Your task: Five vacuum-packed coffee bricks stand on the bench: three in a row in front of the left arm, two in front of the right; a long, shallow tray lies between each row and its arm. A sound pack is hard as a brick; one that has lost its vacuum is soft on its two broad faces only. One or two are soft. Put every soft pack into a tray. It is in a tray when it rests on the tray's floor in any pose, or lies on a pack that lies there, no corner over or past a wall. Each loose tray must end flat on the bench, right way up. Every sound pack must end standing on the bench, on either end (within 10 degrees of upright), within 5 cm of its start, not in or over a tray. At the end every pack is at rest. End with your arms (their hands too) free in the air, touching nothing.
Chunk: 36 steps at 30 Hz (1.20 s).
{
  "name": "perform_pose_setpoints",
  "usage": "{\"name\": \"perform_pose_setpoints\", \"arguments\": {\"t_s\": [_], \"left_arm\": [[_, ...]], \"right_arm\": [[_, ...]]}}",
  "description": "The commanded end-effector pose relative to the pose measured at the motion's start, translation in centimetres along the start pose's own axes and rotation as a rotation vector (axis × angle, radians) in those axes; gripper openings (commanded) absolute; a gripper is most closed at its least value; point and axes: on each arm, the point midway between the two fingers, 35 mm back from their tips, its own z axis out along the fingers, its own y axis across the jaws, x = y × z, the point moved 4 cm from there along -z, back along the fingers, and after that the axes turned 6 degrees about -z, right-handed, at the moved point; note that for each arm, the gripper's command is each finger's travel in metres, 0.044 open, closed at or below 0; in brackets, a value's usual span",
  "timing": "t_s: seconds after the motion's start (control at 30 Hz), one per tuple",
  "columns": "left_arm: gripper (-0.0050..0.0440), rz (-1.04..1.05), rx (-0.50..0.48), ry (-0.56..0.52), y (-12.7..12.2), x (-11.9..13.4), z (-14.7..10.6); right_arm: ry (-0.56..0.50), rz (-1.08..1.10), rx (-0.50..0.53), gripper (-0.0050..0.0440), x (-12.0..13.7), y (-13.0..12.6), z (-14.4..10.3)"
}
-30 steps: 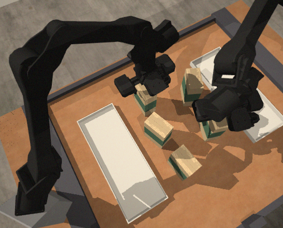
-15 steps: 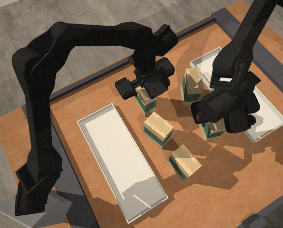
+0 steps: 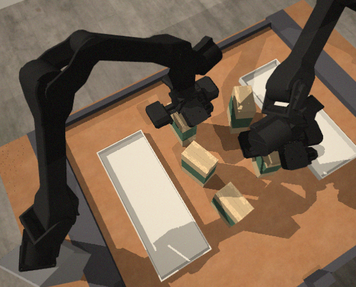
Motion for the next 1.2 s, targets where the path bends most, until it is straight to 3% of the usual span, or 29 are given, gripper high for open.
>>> {"name": "perform_pose_setpoints", "arguments": {"t_s": [0.0,0.63,1.1,1.13,1.17], "left_arm": [[0.0366,-0.002,-0.014,0.0,0.1,0.2,0.0],[0.0366,-0.001,-0.014,0.0,0.1,0.2,1.7],[0.0366,-0.001,-0.014,0.0,0.1,0.2,1.7],[0.0116,-0.001,-0.014,0.0,0.1,0.2,1.7],[0.0116,-0.001,-0.014,0.0,0.1,0.2,1.7]], "right_arm": [[-0.007,0.009,0.009,0.0364,0.4,-0.1,0.1],[-0.006,0.009,0.01,0.0364,0.4,-0.2,2.3],[-0.006,0.009,0.01,0.0364,0.4,-0.2,2.4],[-0.006,0.009,0.01,0.0364,0.4,-0.2,2.4],[-0.006,0.009,0.01,0.0364,0.4,-0.2,2.4]]}}
